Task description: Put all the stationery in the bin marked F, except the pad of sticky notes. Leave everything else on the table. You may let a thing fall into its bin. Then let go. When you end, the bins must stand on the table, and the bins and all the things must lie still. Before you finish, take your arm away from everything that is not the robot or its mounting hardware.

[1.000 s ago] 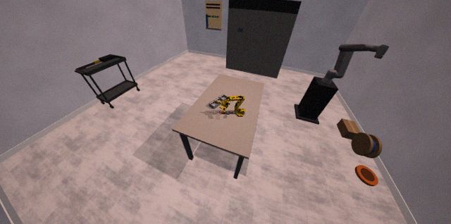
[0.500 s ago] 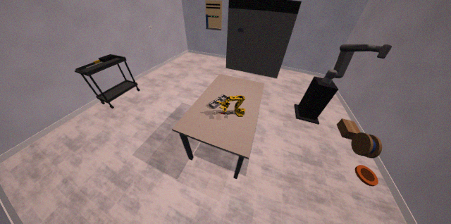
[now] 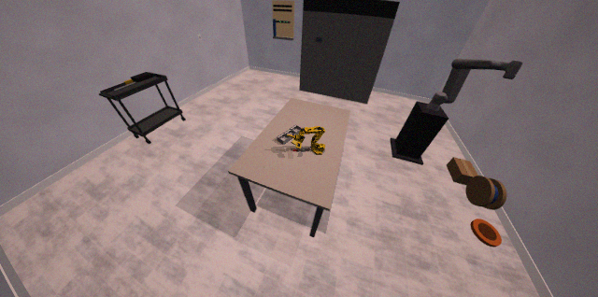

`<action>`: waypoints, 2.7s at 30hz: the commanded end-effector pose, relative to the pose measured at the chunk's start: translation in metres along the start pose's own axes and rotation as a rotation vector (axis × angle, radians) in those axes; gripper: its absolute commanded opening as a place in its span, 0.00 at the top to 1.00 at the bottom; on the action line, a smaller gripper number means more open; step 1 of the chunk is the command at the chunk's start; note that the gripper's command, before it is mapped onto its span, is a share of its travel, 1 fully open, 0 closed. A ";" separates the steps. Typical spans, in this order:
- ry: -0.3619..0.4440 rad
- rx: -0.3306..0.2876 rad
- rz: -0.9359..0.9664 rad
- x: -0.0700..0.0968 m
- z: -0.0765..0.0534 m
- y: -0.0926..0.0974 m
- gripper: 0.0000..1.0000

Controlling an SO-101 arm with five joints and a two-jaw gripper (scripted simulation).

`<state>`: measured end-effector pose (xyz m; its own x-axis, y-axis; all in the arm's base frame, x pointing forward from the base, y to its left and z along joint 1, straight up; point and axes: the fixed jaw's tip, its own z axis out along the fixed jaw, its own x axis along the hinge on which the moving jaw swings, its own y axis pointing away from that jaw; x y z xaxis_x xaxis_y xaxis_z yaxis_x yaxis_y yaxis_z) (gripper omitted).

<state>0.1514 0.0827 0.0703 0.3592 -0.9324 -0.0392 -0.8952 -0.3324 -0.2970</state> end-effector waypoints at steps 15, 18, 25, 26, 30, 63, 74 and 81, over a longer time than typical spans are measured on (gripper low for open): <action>0.007 0.010 0.073 0.005 -0.002 -0.005 0.03; 0.009 0.012 0.087 0.005 -0.003 -0.006 0.03; 0.025 0.028 0.227 0.015 -0.006 -0.016 0.09; 0.028 0.031 0.253 0.017 -0.007 -0.018 0.10; 0.041 0.047 0.372 0.027 -0.010 -0.025 0.14; 0.153 0.295 1.619 0.160 -0.046 -0.061 0.63; 0.171 0.403 1.965 0.203 -0.059 -0.051 0.77; 0.176 0.476 2.165 0.227 -0.068 -0.041 0.85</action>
<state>0.2497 -0.1128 0.1223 -0.8831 0.1980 -0.4255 0.2594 0.9615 -0.0910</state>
